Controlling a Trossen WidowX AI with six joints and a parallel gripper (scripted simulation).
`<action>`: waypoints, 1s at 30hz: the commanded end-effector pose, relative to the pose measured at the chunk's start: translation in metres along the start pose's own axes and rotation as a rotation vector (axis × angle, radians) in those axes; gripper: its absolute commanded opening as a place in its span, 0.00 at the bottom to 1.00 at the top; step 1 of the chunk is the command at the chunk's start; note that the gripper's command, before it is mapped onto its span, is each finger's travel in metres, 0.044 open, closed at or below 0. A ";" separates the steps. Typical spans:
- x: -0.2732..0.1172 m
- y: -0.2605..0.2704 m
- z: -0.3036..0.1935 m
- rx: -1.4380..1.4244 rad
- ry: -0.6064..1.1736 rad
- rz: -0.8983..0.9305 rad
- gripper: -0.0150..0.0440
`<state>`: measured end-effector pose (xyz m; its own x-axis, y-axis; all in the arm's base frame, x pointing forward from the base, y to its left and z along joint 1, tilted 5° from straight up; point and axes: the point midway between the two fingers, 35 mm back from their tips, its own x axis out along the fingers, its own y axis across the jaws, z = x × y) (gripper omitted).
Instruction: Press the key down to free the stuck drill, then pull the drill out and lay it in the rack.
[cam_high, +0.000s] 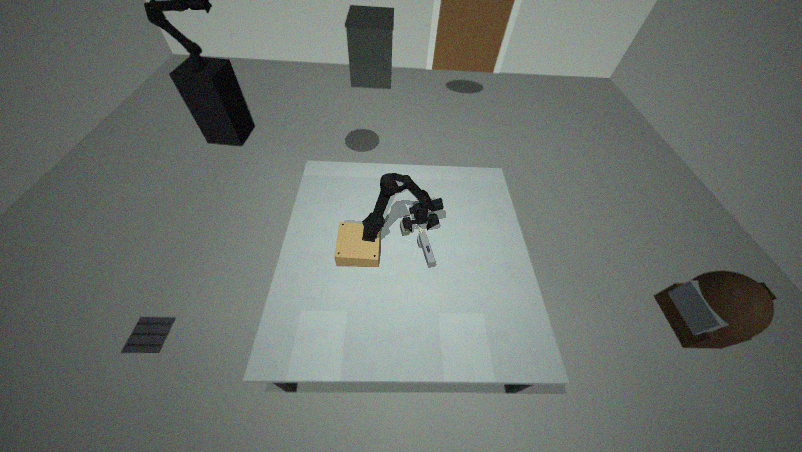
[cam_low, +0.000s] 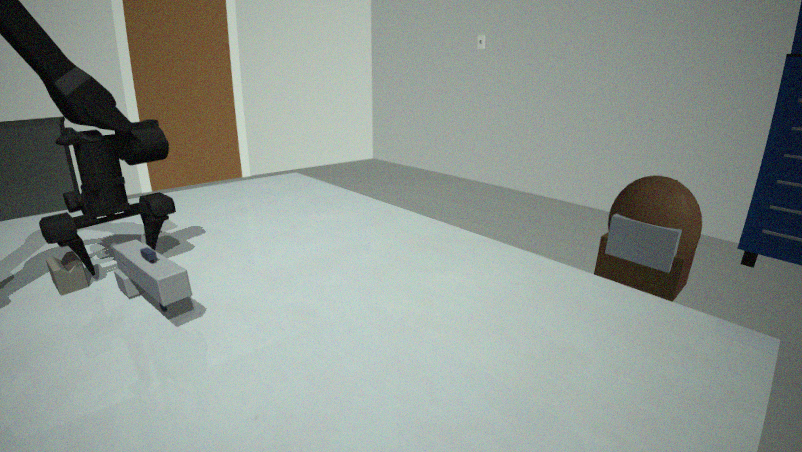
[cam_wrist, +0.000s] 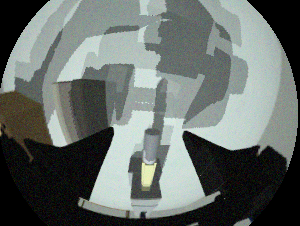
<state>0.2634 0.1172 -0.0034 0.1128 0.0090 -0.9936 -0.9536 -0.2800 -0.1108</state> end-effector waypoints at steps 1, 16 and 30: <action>0.001 0.001 -0.003 -0.003 0.003 0.002 1.00; 0.001 0.000 -0.005 0.000 0.001 -0.001 0.78; 0.001 0.000 -0.005 0.000 0.001 -0.001 0.29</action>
<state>0.2649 0.1127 -0.0045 0.1138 0.0079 -0.9935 -0.9533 -0.2807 -0.1114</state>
